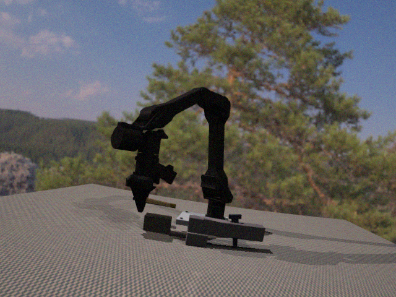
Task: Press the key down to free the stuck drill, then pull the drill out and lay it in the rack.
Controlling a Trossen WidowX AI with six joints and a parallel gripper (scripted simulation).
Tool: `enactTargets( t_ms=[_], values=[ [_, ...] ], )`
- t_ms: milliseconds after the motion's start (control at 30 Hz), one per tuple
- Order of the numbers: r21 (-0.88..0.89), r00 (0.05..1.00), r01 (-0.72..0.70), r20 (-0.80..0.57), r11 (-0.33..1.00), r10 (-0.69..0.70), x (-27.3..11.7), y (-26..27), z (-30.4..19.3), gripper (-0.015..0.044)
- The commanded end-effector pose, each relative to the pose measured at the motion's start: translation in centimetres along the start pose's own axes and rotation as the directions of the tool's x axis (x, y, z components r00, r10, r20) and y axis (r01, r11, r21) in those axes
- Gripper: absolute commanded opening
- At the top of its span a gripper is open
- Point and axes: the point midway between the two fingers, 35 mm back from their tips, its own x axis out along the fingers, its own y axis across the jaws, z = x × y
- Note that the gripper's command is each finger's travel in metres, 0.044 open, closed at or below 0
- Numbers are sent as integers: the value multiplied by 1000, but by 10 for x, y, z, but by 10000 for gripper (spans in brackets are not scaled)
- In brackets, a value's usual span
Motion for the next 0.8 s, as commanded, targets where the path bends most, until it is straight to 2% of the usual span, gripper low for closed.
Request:
enactTargets(
  t_ms=[0, 767],
  values=[
    [-4, 1000, -3, 1, 1000, 3, 9, 0, 0, 0],
    [-4, 1000, -3, 1, 1000, 3, 32, 0, 0, 0]
  ],
)
